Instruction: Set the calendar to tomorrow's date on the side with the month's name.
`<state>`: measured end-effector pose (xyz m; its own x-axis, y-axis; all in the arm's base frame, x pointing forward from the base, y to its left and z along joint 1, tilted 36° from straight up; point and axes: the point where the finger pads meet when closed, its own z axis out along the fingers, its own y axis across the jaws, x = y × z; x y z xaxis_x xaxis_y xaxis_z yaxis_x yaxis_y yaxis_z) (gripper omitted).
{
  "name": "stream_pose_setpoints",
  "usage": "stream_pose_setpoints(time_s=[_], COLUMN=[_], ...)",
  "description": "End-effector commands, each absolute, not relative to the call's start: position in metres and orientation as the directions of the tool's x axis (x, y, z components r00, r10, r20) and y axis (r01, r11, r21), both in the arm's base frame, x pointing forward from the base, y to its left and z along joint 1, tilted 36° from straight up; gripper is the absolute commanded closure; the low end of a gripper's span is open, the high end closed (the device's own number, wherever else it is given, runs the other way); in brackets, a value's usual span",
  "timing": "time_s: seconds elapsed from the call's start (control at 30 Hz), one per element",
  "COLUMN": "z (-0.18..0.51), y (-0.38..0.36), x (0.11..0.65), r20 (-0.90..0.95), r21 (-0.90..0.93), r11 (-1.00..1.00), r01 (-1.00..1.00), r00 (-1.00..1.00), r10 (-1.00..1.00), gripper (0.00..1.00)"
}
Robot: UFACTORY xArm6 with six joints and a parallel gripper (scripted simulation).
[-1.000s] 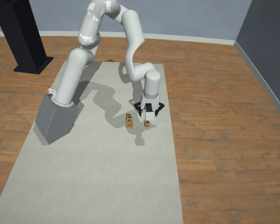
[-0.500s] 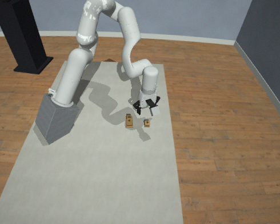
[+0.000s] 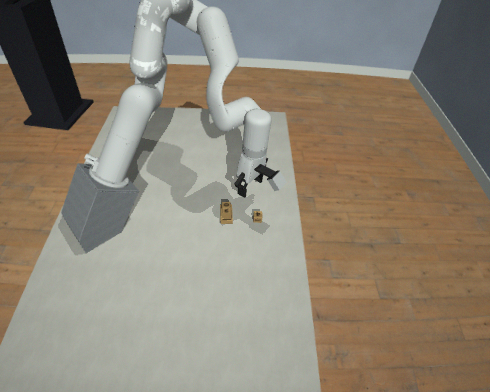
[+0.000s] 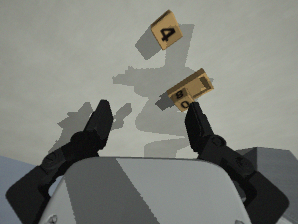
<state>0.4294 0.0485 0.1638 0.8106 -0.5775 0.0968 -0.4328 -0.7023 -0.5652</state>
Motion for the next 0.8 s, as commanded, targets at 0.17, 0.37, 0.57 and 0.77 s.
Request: stream_pose_setpoints(time_s=[0.17,0.37,0.57,0.77], z=[0.168,0.17,0.17,0.172], y=[0.06,0.067,0.071,0.079], x=[0.416,0.407,0.402,0.391], r20=[0.272,0.363,0.408,0.497], r21=[-0.521,-0.463,-0.424,-0.318], r11=[-0.838,-0.886,-0.901,-0.898], r01=[-0.163,0.003,0.095,0.304], r00=[0.899,0.913,0.908,0.86], r10=[-0.344,-0.186,-0.096,0.115], gripper=[0.0,0.0,0.0,0.0])
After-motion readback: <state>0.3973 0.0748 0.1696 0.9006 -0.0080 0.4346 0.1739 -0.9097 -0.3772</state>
